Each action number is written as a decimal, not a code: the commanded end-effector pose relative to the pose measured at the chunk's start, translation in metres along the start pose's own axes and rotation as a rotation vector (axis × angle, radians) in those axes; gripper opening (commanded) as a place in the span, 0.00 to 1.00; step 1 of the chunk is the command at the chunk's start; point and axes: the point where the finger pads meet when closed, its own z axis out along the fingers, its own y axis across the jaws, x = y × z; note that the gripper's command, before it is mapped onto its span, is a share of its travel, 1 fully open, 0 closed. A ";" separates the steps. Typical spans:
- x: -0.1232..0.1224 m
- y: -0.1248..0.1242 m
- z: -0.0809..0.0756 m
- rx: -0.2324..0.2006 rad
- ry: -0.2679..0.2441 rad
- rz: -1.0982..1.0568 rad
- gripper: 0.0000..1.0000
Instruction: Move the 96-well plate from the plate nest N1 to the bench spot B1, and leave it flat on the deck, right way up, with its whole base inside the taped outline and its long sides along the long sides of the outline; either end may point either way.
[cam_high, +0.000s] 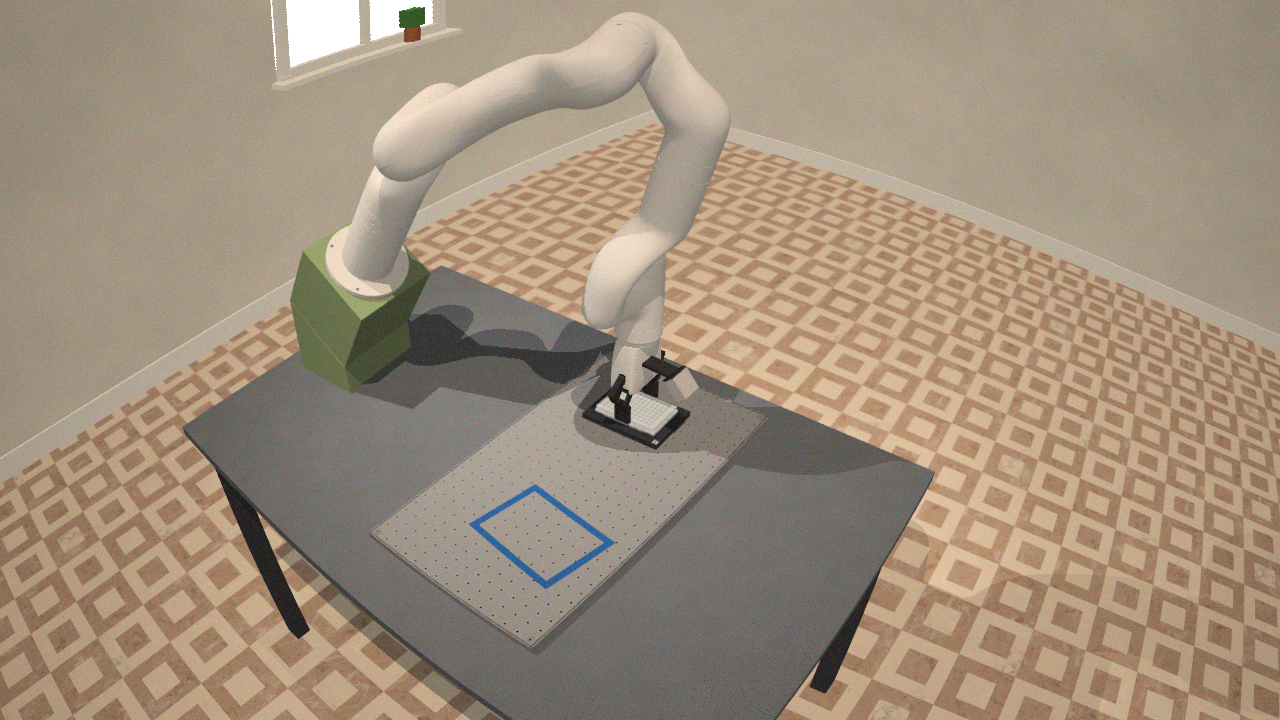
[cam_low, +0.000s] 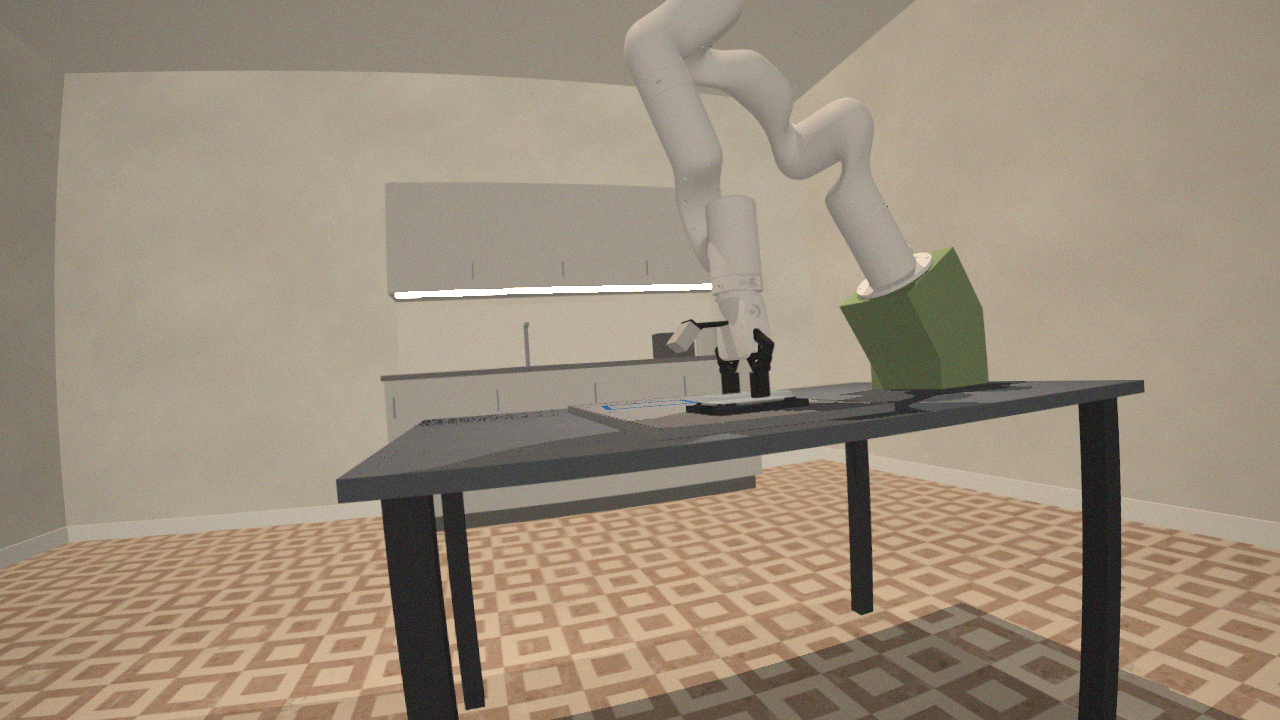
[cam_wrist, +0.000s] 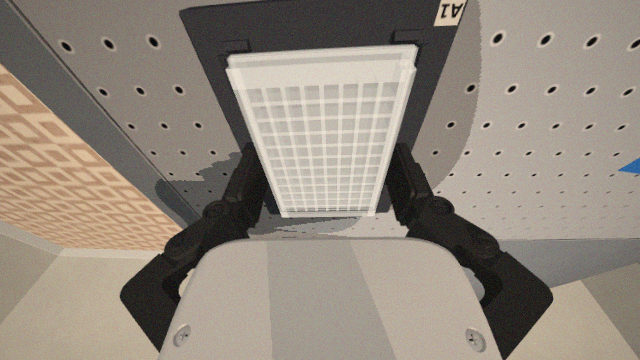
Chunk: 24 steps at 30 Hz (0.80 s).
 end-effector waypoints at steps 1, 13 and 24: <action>0.001 0.000 0.000 0.000 0.001 0.000 1.00; 0.001 0.000 -0.001 0.000 0.001 0.000 0.00; 0.001 0.000 -0.001 0.000 0.001 0.000 0.00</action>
